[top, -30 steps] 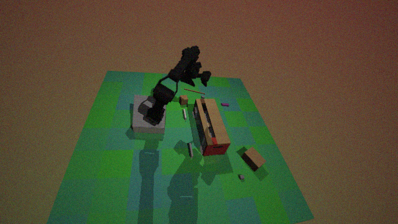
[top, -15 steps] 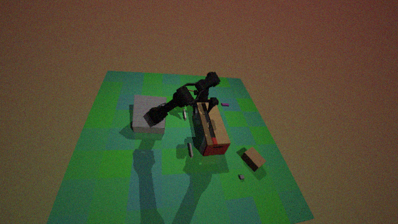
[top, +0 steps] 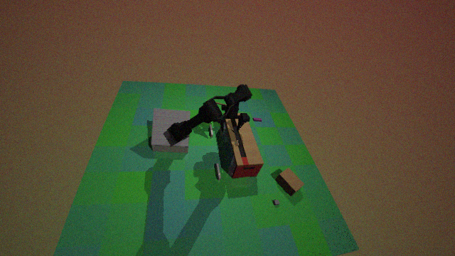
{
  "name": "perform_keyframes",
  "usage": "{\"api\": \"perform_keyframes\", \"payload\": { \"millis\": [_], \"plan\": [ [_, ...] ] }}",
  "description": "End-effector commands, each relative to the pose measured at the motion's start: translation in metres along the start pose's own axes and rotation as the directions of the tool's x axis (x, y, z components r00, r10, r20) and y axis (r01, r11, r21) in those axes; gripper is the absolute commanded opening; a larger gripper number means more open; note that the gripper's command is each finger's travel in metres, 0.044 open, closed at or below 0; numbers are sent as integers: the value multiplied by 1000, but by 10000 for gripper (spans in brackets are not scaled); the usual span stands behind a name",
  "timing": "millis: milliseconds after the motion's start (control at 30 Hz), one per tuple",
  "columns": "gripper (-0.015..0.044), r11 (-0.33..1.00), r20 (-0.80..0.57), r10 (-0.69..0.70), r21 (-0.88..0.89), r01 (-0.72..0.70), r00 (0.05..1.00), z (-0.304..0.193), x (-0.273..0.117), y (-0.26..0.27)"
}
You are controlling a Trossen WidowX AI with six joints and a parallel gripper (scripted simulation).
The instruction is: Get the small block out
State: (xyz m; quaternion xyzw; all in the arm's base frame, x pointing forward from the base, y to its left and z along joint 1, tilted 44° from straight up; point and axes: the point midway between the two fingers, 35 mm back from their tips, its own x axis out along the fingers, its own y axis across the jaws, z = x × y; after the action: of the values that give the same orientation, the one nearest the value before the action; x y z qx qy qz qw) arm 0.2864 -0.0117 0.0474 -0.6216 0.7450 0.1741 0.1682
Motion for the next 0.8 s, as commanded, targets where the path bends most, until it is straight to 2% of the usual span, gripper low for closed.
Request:
{"api": "perform_keyframes", "payload": {
  "millis": [0, 767],
  "plan": [
    [400, 1000, -6, 1, -8, -1, 1000, 1, 8, 0],
    [400, 1000, -6, 1, -8, -1, 1000, 13, 45, 0]
  ]
}}
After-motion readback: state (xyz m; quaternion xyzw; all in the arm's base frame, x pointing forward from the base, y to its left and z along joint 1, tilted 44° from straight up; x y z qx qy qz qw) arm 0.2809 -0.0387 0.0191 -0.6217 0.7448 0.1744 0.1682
